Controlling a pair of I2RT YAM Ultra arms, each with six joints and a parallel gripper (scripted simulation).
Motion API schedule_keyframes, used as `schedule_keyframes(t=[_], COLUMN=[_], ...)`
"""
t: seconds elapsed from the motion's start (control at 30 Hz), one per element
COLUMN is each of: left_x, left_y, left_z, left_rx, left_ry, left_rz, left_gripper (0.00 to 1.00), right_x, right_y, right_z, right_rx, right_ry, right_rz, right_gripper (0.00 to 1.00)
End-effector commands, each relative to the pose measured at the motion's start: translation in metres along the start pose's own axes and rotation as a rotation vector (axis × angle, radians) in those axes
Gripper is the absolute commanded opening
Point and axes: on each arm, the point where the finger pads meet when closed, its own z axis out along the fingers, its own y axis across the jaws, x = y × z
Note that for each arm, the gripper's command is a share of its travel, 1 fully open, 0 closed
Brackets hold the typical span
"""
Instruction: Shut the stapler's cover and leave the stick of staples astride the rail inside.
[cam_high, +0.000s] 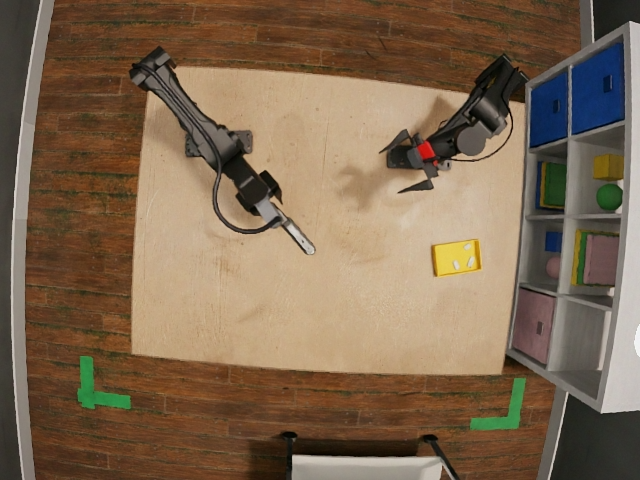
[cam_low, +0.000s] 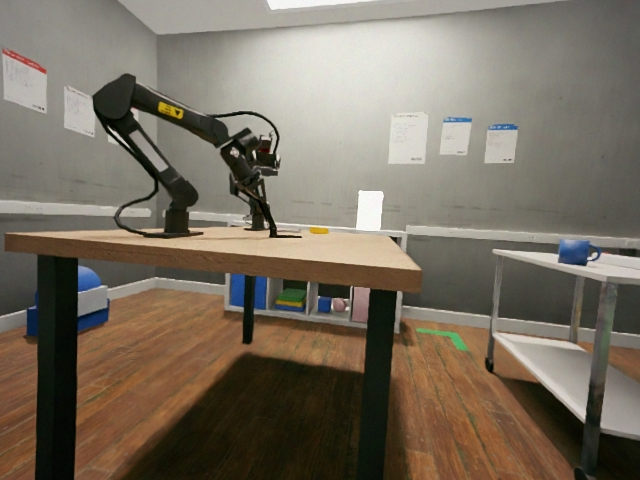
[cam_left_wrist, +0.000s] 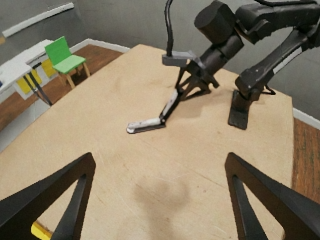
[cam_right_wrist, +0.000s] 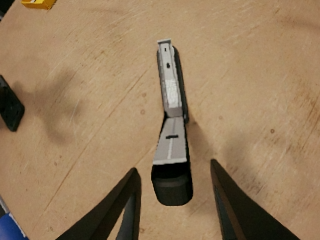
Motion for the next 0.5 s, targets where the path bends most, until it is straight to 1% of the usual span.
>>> schedule_keyframes(t=[0.0,0.23,0.47], left_x=[0.003,0.003,0.003], left_y=[-0.003,-0.003,-0.003], left_z=[-0.002,-0.002,-0.002], left_rx=[0.013,0.013,0.013], left_ry=[0.003,0.003,0.003], left_rz=[0.009,0.009,0.009], left_gripper=[1.0,1.0,1.0], right_x=[-0.002,-0.002,-0.003], right_y=[-0.001,-0.001,-0.001], right_z=[0.009,0.02,0.022], right_rx=[0.003,0.004,0.005], right_ry=[-0.007,-0.008,-0.009], right_rz=[0.003,0.005,0.004], right_gripper=[0.5,0.5,0.5])
